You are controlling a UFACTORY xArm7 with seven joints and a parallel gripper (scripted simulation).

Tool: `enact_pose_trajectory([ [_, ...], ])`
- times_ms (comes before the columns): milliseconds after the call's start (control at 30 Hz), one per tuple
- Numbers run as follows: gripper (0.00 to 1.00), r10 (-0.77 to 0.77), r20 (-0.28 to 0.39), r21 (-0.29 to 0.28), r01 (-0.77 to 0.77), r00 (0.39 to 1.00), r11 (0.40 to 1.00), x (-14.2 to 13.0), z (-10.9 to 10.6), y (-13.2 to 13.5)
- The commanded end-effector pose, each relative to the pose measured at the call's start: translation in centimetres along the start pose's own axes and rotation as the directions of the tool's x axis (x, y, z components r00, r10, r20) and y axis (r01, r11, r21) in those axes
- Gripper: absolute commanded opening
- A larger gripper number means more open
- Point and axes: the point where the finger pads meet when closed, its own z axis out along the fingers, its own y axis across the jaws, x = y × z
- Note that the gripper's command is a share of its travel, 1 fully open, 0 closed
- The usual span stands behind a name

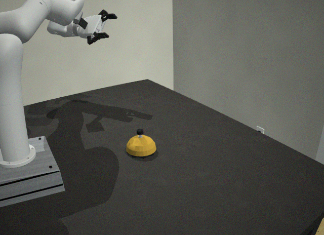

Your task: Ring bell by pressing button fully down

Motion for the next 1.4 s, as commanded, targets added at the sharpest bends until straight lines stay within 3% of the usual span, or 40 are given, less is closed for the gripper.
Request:
enact_pose_trajectory([
  [0, 1.00, 0.004, 0.001, -0.002, -0.004, 1.000, 1.000, 0.1, 0.0, -0.2],
  [667, 1.00, -0.004, 0.007, -0.011, 0.004, 1.000, 1.000, -0.1, 0.4, -0.1],
  [867, 1.00, -0.081, 0.078, -0.115, 0.089, 0.994, 0.989, -1.9, 4.9, 1.3],
  [1000, 1.00, -0.102, 0.104, -0.156, 0.117, 0.989, 0.981, -2.4, 6.5, 2.0],
  [1033, 1.00, -0.117, 0.128, -0.198, 0.141, 0.985, 0.970, -2.7, 8.0, 2.9],
  [1100, 1.00, -0.117, 0.128, -0.198, 0.141, 0.985, 0.970, -2.7, 8.0, 2.9],
  [1133, 1.00, -0.130, 0.154, -0.246, 0.166, 0.979, 0.955, -2.9, 9.5, 3.9],
  [1200, 1.00, -0.130, 0.154, -0.246, 0.166, 0.979, 0.955, -2.9, 9.5, 3.9],
  [1233, 1.00, -0.138, 0.181, -0.301, 0.189, 0.974, 0.935, -2.9, 11.1, 5.1],
  [1367, 1.00, -0.138, 0.181, -0.301, 0.189, 0.974, 0.935, -2.9, 11.1, 5.1],
])
